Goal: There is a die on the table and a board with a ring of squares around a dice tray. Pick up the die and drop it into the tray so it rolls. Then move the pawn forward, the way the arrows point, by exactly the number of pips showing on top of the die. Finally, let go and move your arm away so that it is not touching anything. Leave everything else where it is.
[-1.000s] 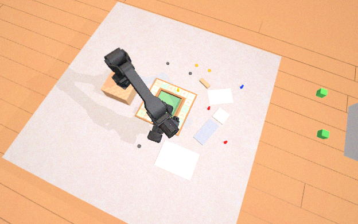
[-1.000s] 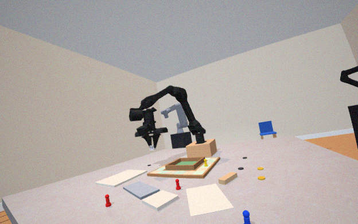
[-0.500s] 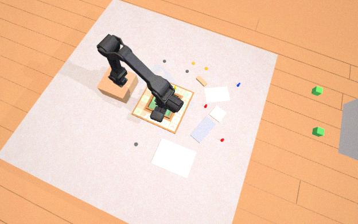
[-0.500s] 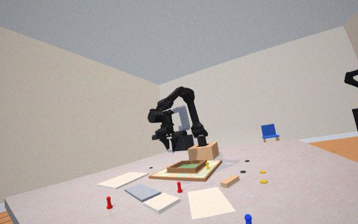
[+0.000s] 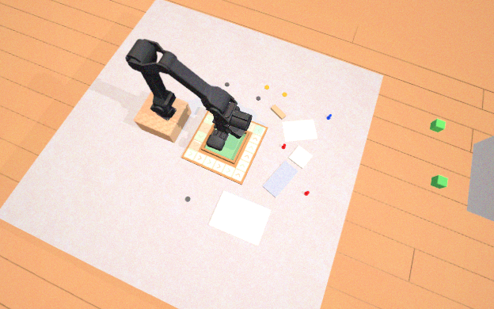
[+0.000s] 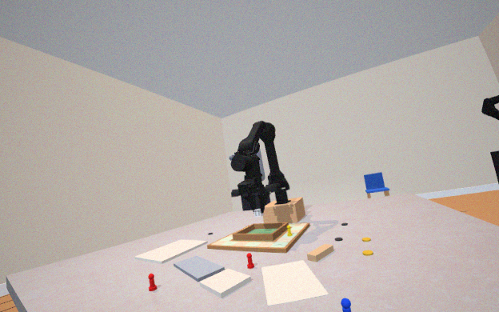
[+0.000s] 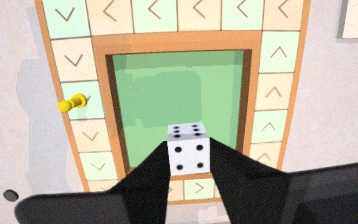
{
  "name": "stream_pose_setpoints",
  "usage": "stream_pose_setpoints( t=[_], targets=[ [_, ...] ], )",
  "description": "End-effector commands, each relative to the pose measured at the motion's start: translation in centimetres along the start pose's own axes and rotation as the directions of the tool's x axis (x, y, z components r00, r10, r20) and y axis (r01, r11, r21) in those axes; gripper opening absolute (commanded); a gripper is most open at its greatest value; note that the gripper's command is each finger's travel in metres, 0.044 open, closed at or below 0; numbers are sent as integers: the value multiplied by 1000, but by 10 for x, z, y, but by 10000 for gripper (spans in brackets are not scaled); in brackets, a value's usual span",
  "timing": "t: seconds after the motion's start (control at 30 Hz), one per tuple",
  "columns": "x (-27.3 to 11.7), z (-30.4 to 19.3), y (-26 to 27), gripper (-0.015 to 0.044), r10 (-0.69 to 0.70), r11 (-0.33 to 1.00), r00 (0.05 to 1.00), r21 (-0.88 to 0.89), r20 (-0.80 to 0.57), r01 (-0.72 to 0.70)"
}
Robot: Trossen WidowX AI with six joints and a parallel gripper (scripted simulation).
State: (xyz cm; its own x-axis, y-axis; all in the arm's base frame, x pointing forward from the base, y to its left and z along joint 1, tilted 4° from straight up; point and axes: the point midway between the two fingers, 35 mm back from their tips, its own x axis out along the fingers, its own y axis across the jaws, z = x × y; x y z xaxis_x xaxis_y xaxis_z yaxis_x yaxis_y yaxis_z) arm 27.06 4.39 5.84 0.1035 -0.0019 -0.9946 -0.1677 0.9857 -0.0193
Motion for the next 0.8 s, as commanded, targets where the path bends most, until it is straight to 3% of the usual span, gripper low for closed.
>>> stream_pose_setpoints(
  t=[0.0, 0.33, 0.77],
  targets=[
    [3, 0, 0, 0, -4, 1000, 998, 11, 67, 3],
    [13, 9, -1, 0, -4, 1000, 919, 10, 395, 0],
    [15, 10, 0, 0, -11, 1000, 679, 10, 734, 6]
  ],
)
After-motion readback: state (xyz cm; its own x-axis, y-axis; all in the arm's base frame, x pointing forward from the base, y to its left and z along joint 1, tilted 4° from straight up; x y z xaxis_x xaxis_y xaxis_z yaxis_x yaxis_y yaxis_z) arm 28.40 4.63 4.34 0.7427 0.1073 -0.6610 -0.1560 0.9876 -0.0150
